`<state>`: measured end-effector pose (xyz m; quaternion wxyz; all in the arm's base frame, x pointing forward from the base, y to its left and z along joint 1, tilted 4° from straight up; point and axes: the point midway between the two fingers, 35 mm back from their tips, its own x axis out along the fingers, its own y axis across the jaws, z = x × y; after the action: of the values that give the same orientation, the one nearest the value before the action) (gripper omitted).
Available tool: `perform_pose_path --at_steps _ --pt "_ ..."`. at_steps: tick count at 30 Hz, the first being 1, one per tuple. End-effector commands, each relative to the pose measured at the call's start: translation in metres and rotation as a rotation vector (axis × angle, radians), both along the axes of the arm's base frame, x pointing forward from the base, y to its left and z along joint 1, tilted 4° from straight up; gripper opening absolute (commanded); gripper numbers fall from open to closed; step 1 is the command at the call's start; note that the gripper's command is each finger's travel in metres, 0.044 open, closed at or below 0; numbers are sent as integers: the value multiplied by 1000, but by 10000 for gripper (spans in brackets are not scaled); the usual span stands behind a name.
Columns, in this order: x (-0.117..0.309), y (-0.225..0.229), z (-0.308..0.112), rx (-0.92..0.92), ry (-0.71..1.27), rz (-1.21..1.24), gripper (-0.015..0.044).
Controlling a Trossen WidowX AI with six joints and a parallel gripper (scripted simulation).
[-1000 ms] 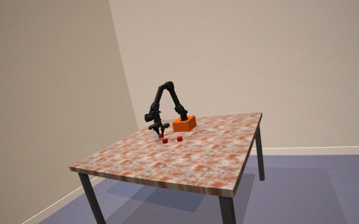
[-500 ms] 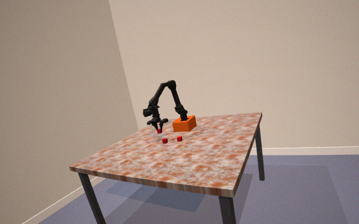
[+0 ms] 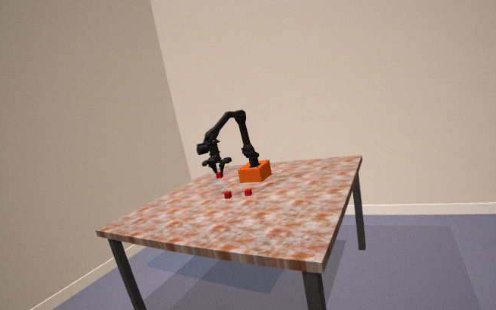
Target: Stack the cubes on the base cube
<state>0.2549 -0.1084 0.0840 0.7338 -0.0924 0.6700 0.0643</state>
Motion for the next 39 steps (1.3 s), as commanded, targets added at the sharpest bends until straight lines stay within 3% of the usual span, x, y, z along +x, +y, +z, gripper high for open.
perform_pose_path --at_steps 1,39 --pt "1 5 3 3 -1 25 105" --pt "32 119 -24 -35 4 510 105"
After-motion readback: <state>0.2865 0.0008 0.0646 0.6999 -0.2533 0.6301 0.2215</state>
